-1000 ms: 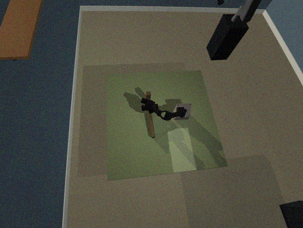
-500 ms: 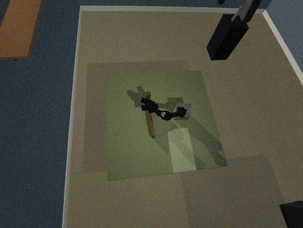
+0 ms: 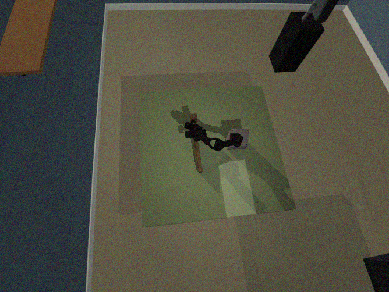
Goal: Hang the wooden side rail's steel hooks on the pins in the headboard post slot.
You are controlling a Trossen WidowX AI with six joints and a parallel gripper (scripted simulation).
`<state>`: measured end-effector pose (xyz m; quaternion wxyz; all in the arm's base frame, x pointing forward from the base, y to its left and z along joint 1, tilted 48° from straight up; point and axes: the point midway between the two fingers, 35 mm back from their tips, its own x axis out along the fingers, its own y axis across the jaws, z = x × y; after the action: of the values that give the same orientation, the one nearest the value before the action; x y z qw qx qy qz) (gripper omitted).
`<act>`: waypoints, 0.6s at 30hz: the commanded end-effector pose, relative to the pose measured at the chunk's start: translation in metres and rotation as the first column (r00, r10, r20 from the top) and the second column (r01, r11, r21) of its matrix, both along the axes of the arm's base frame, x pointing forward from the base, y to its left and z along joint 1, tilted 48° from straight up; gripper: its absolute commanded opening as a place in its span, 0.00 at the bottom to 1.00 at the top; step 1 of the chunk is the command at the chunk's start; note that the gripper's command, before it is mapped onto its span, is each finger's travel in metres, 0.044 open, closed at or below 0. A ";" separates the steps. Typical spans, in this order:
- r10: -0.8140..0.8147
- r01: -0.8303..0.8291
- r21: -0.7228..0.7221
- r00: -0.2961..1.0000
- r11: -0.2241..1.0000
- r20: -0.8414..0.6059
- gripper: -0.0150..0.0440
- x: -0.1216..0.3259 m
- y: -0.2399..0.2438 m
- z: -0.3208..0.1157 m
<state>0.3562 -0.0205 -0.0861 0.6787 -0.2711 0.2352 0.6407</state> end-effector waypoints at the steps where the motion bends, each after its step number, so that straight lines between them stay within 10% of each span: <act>1: -0.006 0.006 -0.004 1.000 1.000 0.005 0.25 -0.001 -0.005 -0.001; 18: -0.006 0.006 -0.004 1.000 1.000 0.006 0.25 0.001 -0.006 -0.001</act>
<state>0.3556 -0.0213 -0.0875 0.6786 -0.2701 0.2355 0.6411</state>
